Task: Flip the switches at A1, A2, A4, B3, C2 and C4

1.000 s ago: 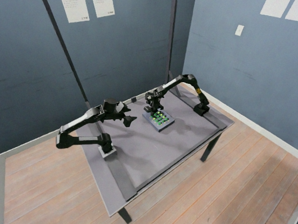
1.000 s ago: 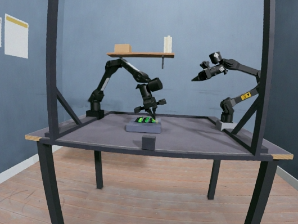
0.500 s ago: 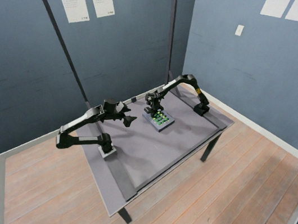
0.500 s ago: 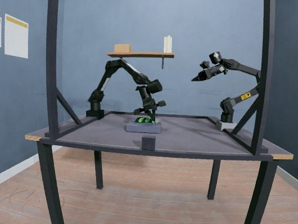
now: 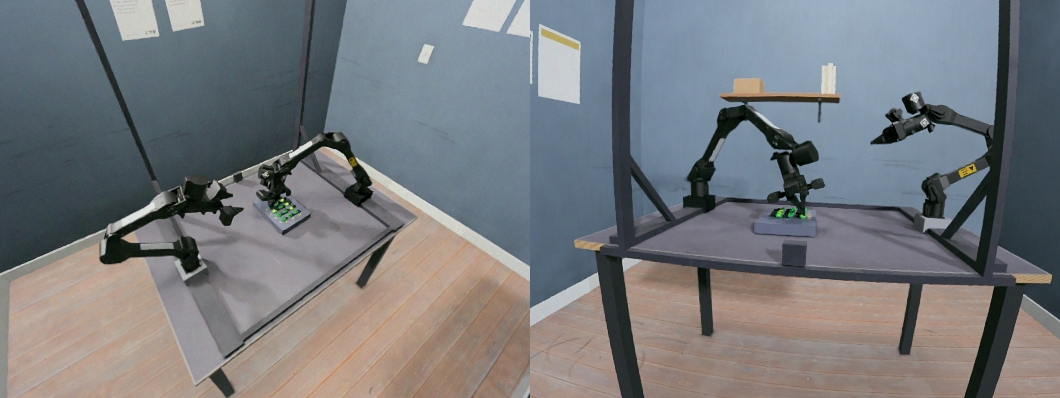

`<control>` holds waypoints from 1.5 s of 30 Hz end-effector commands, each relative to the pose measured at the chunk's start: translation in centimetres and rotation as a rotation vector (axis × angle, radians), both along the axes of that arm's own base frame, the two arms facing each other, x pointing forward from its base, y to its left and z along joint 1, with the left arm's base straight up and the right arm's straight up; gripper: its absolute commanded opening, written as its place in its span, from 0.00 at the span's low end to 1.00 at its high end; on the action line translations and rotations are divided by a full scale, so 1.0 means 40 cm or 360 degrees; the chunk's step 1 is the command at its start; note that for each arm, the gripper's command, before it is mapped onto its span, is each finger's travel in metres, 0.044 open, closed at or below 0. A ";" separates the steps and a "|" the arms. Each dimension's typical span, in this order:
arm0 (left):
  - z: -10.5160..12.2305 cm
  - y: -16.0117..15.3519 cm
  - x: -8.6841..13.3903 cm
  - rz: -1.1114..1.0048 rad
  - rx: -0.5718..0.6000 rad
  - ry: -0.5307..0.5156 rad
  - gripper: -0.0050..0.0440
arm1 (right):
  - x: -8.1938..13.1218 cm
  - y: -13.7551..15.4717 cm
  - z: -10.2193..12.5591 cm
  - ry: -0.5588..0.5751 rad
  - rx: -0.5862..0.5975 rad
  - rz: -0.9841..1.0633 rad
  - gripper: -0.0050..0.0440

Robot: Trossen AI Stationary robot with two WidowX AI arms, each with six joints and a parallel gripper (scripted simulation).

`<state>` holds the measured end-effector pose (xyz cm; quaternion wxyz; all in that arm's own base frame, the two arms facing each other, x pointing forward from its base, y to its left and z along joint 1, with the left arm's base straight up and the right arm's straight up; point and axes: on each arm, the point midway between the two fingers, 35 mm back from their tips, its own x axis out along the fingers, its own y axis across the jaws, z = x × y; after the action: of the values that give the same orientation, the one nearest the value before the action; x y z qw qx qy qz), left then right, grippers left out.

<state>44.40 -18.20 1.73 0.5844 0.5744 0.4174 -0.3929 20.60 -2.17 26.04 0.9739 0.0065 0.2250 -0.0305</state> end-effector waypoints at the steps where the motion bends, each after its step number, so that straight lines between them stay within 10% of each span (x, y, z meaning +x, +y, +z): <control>1: 0.091 -0.005 0.032 0.0005 -0.0055 -0.0099 0.00 | -0.001 0.001 0.014 -0.0019 -0.0002 0.0004 0.92; 29: 0.152 0.080 -0.057 0.0011 -0.0052 0.0481 0.00 | 0.000 0.060 0.015 -0.0037 -0.0007 0.0281 0.92; 45: 0.121 0.081 -0.073 0.0011 -0.0041 0.0533 0.00 | 0.000 0.058 0.018 -0.0040 -0.0004 0.0272 0.92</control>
<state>41.38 -14.71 6.82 0.5091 0.4927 0.5102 -0.4877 20.64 0.17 26.22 0.9744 -0.0133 0.2180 0.0532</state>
